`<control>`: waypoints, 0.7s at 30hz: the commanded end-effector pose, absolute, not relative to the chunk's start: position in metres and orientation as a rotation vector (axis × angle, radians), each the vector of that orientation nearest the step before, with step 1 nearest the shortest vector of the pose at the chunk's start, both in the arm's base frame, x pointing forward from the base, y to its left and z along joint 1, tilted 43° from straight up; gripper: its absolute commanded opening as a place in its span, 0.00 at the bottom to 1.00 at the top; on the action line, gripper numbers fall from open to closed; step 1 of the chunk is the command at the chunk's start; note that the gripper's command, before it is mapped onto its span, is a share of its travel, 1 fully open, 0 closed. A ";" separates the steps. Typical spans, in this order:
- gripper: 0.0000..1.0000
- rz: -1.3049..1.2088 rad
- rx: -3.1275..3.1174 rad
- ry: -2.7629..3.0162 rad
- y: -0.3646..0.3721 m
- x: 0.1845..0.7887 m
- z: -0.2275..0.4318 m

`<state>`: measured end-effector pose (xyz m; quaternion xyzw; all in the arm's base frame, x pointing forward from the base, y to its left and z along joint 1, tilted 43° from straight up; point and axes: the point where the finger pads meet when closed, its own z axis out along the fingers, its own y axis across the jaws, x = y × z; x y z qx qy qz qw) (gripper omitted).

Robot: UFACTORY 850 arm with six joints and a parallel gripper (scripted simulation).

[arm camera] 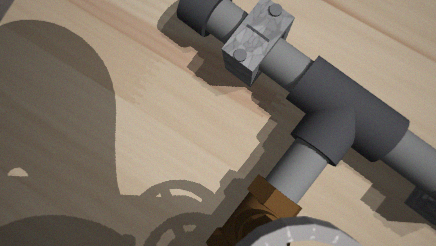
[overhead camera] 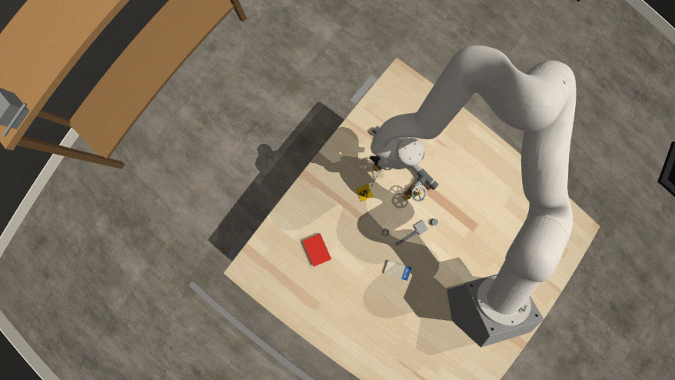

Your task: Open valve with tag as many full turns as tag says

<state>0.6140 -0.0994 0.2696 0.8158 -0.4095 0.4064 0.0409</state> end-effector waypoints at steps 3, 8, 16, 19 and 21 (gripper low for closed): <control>1.00 1.412 2.358 -1.750 -0.099 0.614 0.270; 1.00 1.454 2.314 -1.861 -0.099 0.614 0.270; 1.00 1.454 2.314 -1.861 -0.099 0.614 0.270; 1.00 1.454 2.314 -1.861 -0.099 0.614 0.270; 1.00 1.454 2.314 -1.861 -0.099 0.614 0.270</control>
